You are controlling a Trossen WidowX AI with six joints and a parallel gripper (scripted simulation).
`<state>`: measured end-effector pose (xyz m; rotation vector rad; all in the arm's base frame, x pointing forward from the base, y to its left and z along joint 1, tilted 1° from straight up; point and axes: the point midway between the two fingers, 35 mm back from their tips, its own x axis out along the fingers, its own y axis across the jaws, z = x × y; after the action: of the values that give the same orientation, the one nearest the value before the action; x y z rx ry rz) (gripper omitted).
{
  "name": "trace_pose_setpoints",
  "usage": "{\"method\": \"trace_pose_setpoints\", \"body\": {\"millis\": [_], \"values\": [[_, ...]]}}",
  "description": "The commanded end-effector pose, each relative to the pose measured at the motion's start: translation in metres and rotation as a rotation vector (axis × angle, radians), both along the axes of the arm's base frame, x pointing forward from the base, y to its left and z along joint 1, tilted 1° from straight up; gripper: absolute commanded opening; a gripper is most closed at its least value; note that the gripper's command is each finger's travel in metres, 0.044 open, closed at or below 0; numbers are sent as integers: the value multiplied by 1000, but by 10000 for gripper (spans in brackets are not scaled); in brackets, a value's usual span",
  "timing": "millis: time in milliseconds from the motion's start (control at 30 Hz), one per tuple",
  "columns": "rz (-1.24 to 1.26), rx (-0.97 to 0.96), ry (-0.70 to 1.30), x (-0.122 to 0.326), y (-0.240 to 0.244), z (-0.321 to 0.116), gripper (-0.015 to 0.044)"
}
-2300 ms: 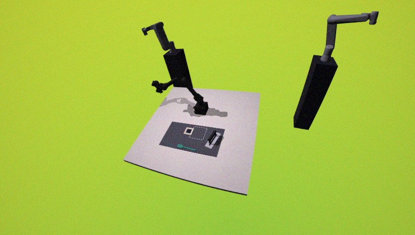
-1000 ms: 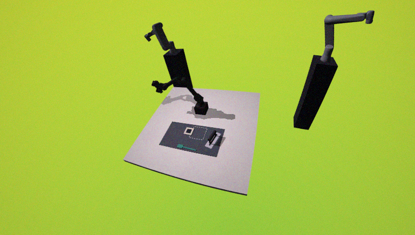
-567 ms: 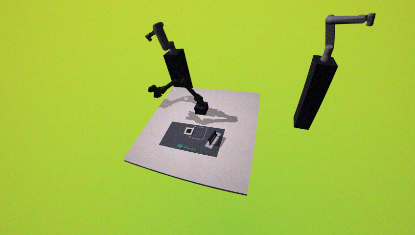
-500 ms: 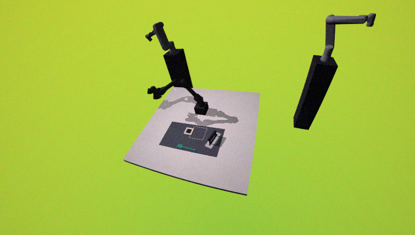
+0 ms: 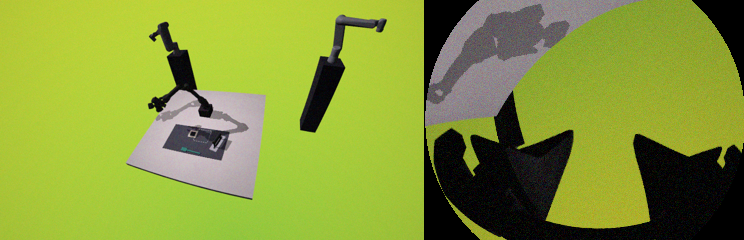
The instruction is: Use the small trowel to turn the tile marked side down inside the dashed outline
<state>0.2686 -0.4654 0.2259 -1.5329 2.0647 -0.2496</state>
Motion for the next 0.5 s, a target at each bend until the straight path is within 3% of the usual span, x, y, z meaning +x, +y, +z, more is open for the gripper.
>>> {"method": "trace_pose_setpoints", "body": {"millis": [0,467], "values": [[96,43,2,35,21,-10,270],[509,234,119,158,132,-53,270]]}}
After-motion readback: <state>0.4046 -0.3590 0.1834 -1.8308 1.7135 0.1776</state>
